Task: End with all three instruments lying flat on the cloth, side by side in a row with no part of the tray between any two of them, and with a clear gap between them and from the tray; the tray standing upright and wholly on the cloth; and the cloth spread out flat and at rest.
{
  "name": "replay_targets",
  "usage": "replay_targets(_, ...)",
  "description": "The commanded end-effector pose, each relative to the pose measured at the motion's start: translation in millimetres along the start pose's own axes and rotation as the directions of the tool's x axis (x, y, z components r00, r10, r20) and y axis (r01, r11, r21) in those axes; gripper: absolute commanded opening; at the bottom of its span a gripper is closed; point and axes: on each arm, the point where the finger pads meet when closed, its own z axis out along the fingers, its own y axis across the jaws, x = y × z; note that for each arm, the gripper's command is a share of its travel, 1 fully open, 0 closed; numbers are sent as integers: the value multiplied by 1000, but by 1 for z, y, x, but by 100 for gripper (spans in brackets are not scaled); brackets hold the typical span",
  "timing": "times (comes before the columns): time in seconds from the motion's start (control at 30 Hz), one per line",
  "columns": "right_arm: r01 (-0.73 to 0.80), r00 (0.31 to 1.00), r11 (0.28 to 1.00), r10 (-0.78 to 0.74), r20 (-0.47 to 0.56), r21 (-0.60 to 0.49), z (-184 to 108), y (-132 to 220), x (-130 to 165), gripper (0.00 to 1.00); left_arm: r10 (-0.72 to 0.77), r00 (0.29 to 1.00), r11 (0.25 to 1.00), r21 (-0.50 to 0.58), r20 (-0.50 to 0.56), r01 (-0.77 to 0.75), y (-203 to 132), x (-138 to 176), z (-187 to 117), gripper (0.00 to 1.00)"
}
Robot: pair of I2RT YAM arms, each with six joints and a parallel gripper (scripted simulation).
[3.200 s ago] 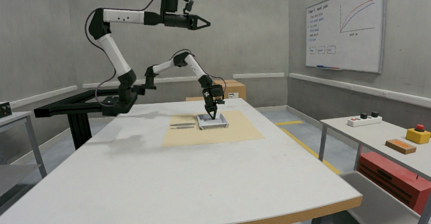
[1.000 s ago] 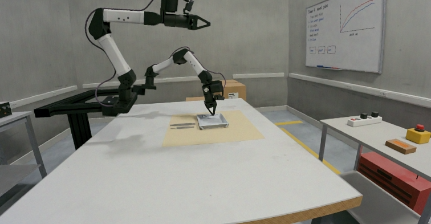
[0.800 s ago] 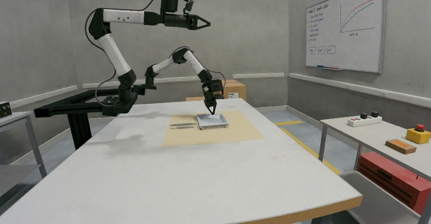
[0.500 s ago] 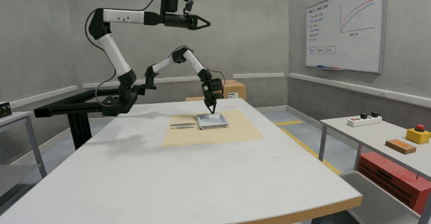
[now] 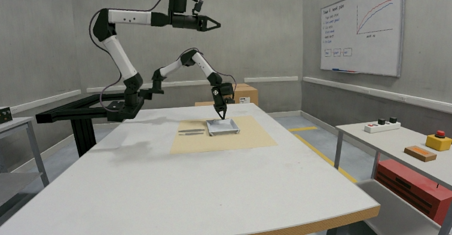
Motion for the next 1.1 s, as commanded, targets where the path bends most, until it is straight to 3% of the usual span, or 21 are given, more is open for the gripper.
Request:
replay_targets(0.0,10,1000,1000,-10,-17,5,1,-1,5,28,-8,1000,1000,-5,-8,7,4,2,-1,6)
replay_targets(0.03,10,1000,1000,-10,-17,5,1,-1,5,28,-1,1000,999,41,25,0,-13,-3,-23,6)
replay_targets(0.4,10,1000,1000,-10,-17,5,1,-1,5,28,0,998,999,51,60,-3,-15,27,-38,6)
replay_targets(0.5,10,1000,1000,-10,-17,5,1,-1,5,28,8,999,999,32,36,-9,-7,36,-27,6)
replay_targets(0.6,10,1000,1000,-10,-17,5,1,-1,5,28,16,998,998,52,55,-19,-13,45,-44,6)
replay_targets(0.97,10,1000,1000,-10,-17,5,1,-1,5,28,45,997,996,70,59,-49,-7,90,-63,6)
replay_targets(1.07,10,1000,1000,-10,-17,5,1,-1,5,28,49,998,998,48,33,-51,3,98,-51,6)
